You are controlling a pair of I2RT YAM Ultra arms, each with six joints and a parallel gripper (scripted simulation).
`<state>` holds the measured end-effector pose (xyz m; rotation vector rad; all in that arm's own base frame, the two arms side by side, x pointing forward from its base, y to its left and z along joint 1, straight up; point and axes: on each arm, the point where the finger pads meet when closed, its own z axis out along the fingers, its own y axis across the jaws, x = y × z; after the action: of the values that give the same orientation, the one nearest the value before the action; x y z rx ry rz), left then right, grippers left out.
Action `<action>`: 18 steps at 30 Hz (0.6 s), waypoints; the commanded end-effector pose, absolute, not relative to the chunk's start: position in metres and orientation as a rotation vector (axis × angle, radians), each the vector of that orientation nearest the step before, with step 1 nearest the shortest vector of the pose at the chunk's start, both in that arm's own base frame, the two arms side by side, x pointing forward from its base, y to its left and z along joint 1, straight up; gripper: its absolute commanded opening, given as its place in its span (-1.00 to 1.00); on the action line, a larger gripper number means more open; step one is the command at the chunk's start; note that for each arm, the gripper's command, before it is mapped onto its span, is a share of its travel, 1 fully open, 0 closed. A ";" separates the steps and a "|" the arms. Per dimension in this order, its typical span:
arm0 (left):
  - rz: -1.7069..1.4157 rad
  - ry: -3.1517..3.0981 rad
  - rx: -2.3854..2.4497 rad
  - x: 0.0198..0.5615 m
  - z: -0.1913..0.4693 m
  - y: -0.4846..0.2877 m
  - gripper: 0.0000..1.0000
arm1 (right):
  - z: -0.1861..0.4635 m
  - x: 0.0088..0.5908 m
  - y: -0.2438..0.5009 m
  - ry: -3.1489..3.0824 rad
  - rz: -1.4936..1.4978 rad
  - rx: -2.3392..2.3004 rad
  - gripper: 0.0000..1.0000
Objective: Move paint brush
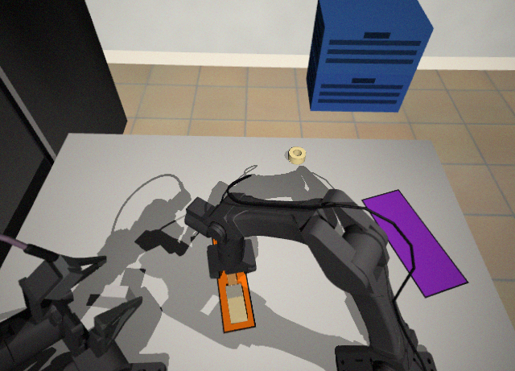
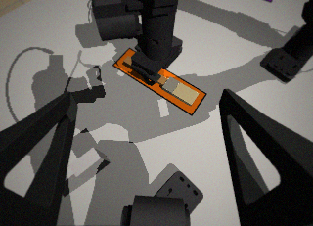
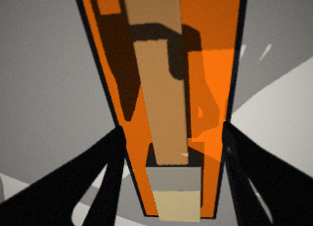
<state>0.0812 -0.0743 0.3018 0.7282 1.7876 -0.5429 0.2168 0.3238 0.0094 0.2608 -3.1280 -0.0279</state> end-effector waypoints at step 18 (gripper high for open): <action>-0.550 1.771 0.729 0.079 0.305 -0.074 1.00 | 0.071 0.215 0.327 -3.145 -0.025 0.266 1.00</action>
<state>0.0812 -0.0743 0.3018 0.7282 1.7876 -0.5429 0.2192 0.3273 0.0632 0.2618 -3.1425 -0.0567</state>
